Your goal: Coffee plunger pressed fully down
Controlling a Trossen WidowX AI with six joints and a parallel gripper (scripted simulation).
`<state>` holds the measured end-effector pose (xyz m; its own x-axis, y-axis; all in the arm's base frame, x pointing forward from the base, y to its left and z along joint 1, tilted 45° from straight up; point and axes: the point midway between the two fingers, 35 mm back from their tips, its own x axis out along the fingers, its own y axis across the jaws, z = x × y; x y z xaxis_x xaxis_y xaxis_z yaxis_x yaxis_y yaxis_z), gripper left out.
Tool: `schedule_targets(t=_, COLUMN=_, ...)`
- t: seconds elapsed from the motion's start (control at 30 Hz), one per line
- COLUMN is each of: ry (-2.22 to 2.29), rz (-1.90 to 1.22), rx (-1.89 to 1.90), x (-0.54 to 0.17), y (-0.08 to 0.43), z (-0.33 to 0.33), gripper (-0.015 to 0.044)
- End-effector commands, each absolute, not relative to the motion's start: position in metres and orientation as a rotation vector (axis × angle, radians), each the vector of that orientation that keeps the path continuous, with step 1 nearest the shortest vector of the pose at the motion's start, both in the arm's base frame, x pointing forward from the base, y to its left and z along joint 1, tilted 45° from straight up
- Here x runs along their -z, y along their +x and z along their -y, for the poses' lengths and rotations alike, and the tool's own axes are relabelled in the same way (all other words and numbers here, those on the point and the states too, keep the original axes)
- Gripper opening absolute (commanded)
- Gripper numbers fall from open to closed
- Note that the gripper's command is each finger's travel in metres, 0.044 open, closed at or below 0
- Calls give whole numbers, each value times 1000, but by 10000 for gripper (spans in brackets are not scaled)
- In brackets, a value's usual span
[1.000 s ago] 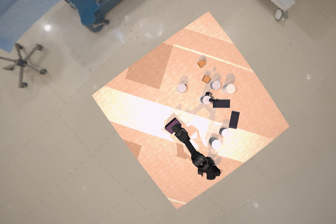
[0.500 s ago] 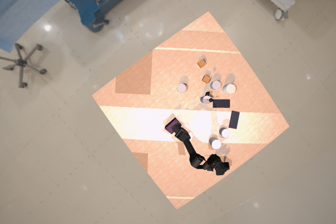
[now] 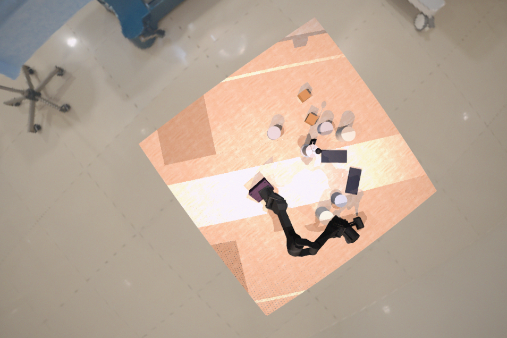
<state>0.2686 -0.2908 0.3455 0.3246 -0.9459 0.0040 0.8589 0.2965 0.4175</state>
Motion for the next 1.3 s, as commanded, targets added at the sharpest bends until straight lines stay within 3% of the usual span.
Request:
schedule_targets(t=0.0, ry=339, rz=168, rx=1129, x=-339, y=303, z=258, gripper=440)
schedule_targets(t=0.33, ry=216, rz=-144, rx=878, x=-291, y=372, z=133, gripper=440)
schedule_targets(t=0.6, ry=24, rz=-372, rx=628, x=-249, y=382, z=-2, gripper=440)
schedule_targets(t=0.87, ry=-269, rz=-489, rx=377, x=-221, y=343, z=-122, gripper=440)
schedule_targets(t=1.27, ry=-780, rz=-430, rx=12, x=-201, y=232, z=-248, gripper=440)
